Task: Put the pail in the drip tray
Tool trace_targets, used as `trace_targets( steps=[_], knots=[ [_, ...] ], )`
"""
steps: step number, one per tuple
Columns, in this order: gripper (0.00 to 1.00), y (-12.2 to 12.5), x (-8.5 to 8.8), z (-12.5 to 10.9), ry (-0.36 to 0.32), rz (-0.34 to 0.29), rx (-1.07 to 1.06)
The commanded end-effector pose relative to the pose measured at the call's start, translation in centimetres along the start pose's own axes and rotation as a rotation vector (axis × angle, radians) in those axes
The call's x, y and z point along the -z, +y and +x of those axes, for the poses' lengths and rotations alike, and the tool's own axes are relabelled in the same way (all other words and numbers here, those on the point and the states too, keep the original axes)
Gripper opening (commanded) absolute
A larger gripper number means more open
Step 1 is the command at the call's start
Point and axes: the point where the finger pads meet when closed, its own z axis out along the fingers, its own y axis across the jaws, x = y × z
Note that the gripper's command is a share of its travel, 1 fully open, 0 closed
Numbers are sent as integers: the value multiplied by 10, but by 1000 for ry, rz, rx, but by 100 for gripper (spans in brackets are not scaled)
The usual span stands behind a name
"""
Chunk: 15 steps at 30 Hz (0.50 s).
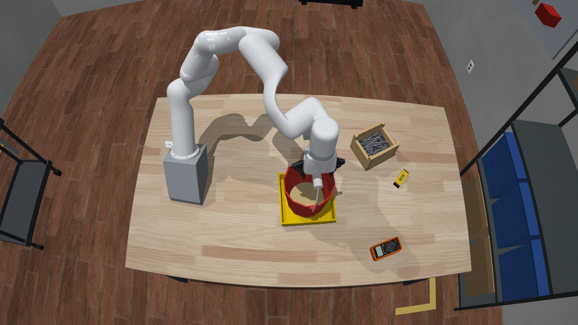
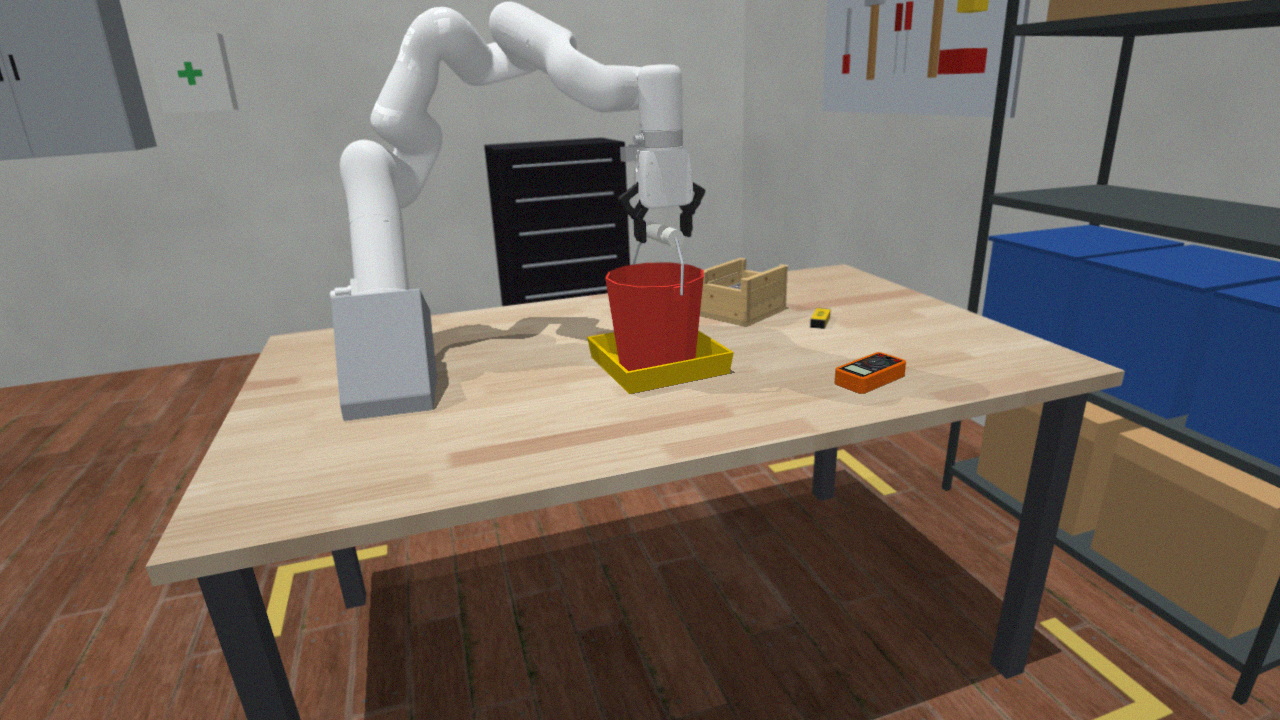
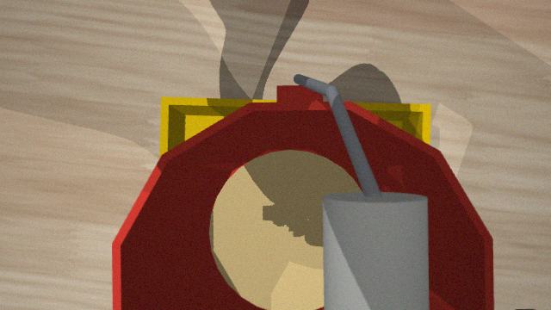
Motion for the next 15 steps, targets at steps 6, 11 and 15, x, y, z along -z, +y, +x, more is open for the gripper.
trace_targets(
  steps=[6, 11, 15],
  knots=[
    [100, 1, 2, -1, -3, -4, 1],
    [100, 1, 3, -1, -3, -4, 1],
    [100, 1, 5, -1, -3, -4, 1]
  ],
)
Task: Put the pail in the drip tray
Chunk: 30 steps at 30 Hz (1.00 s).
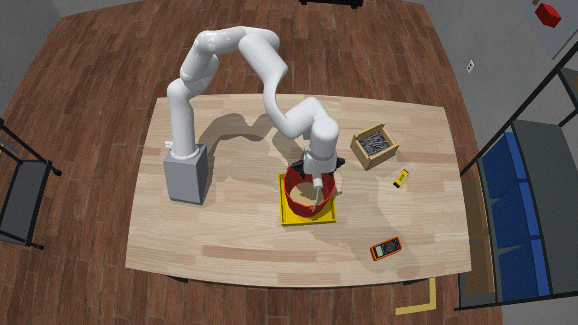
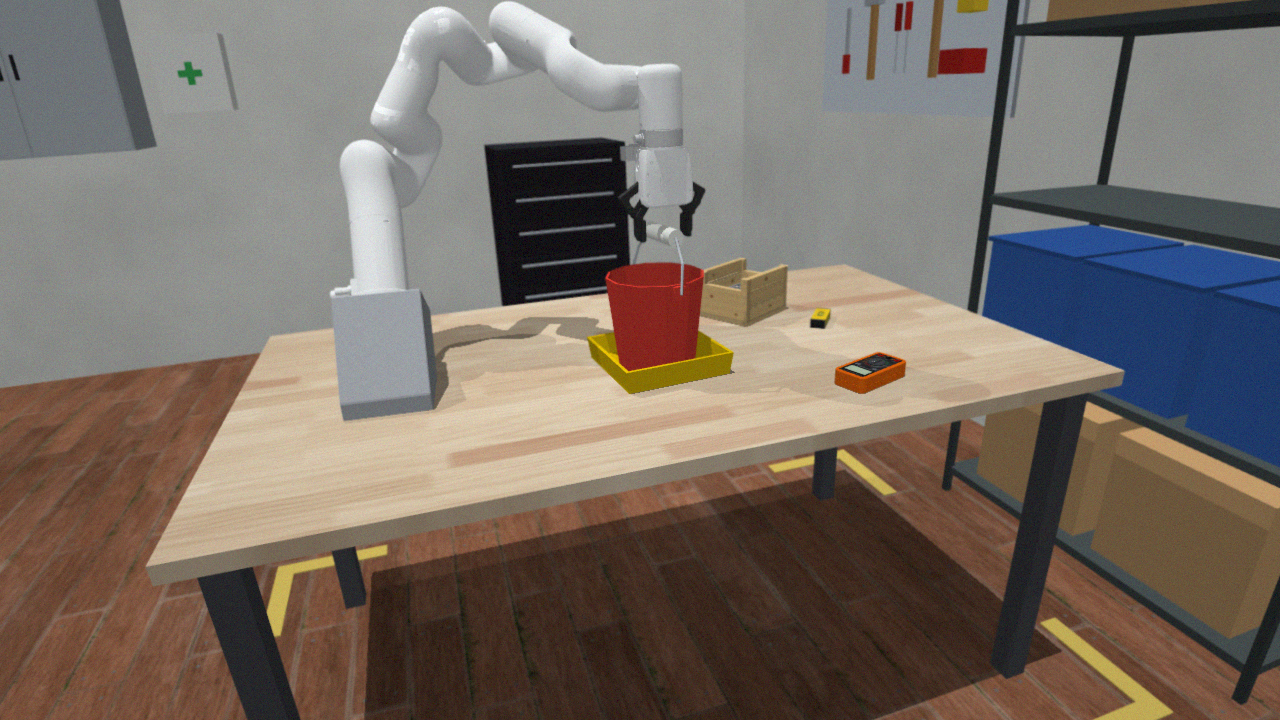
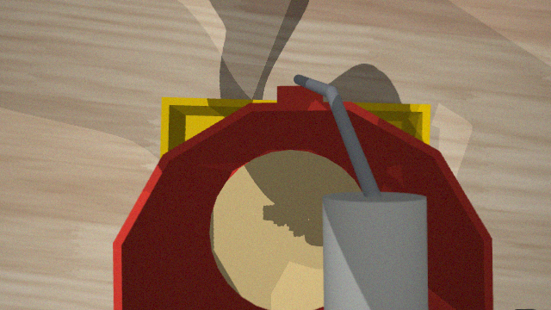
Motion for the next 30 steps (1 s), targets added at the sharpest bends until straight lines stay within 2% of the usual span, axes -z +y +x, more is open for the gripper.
trace_targets(
  steps=[1, 13, 28, 30],
  knots=[
    [100, 1, 4, -1, -3, -4, 1],
    [100, 1, 19, -1, -3, -4, 1],
    [100, 1, 55, 0, -4, -4, 1],
    [100, 1, 55, 0, -4, -4, 1]
  ],
)
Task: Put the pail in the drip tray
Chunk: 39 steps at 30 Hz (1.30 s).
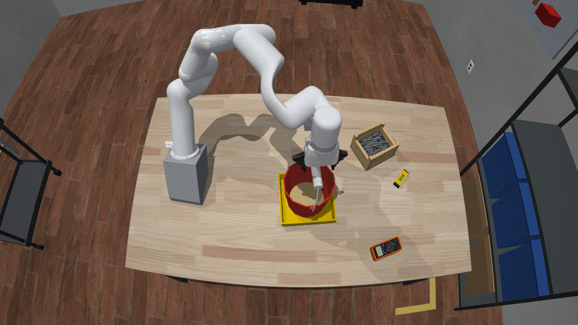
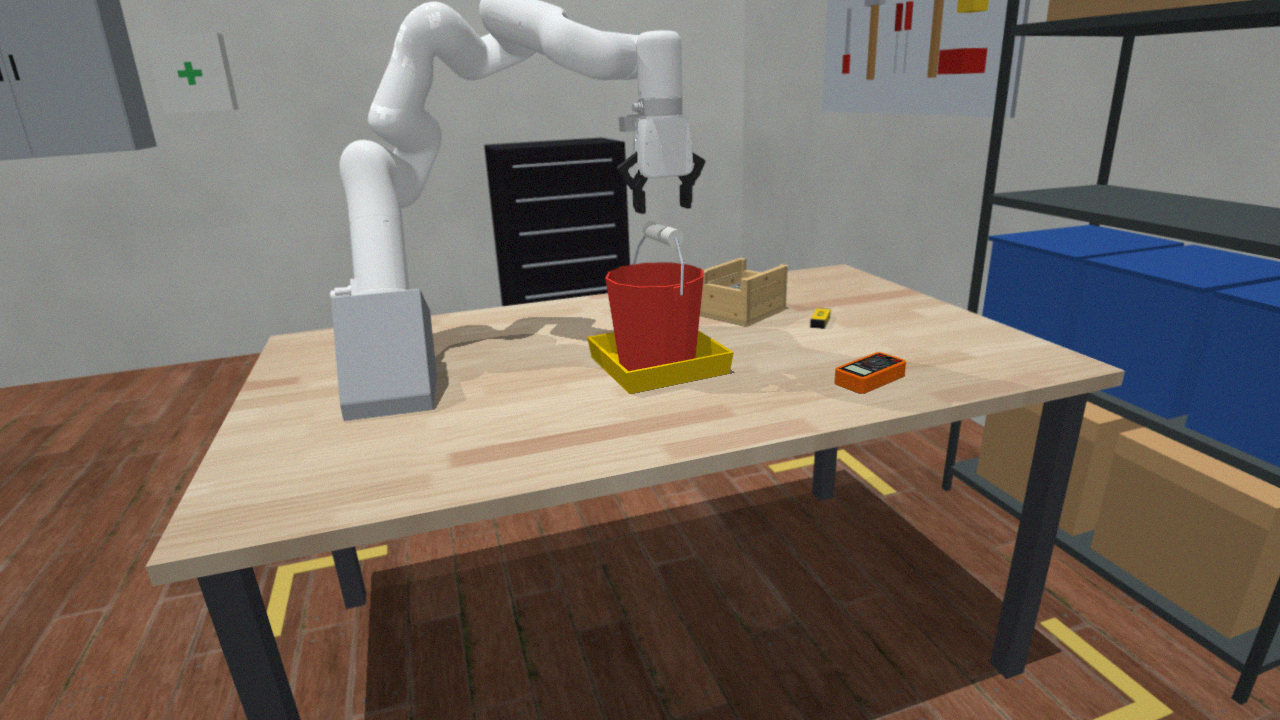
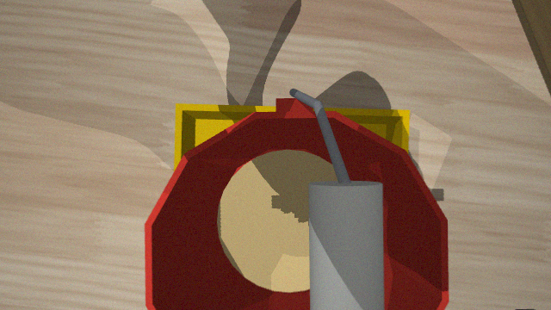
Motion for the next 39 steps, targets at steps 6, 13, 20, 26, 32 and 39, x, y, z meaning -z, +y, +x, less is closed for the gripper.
trace_targets(
  steps=[6, 13, 20, 26, 32, 39],
  knots=[
    [100, 1, 16, 0, -2, -3, 1],
    [100, 1, 26, 0, -2, -3, 1],
    [100, 1, 29, 0, -2, -3, 1],
    [100, 1, 30, 0, -2, -3, 1],
    [100, 1, 30, 0, -2, -3, 1],
    [100, 1, 30, 0, -2, -3, 1]
  ],
)
